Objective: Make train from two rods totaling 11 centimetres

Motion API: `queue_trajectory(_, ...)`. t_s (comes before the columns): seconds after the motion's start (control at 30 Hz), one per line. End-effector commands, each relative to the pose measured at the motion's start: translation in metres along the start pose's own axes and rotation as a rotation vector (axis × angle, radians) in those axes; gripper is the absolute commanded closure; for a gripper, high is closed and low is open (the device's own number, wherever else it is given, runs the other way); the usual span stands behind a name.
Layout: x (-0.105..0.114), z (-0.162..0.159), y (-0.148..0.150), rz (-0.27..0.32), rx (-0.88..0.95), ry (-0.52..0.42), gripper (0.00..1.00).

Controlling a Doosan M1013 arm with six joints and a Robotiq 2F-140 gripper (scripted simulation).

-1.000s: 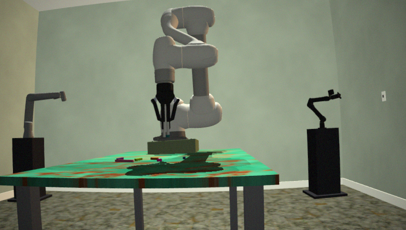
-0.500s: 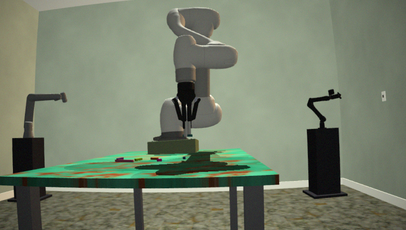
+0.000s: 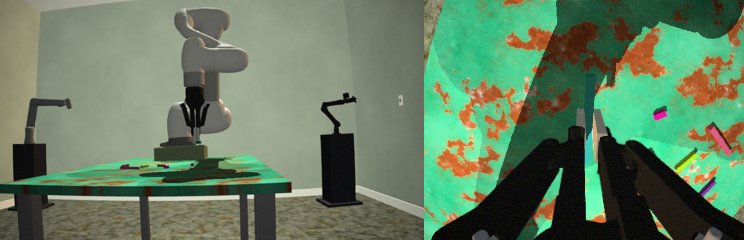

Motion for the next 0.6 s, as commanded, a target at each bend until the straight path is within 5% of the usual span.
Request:
queue_trajectory(0.0, -0.009, 0.000, 0.000, 0.000, 0.000, 0.000, 0.97)
queue_trajectory(0.57, -0.069, 0.001, 0.001, 0.000, 0.000, 0.000, 0.97)
Point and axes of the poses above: the point where the finger pads meet when closed, its own x axis back along the fingers, its own y axis across the jaws, z = x × y, the point moved 5 cm from there along x, back along the fingers, and after that the axes turned 6 degrees about x, right-handed, at the moved point
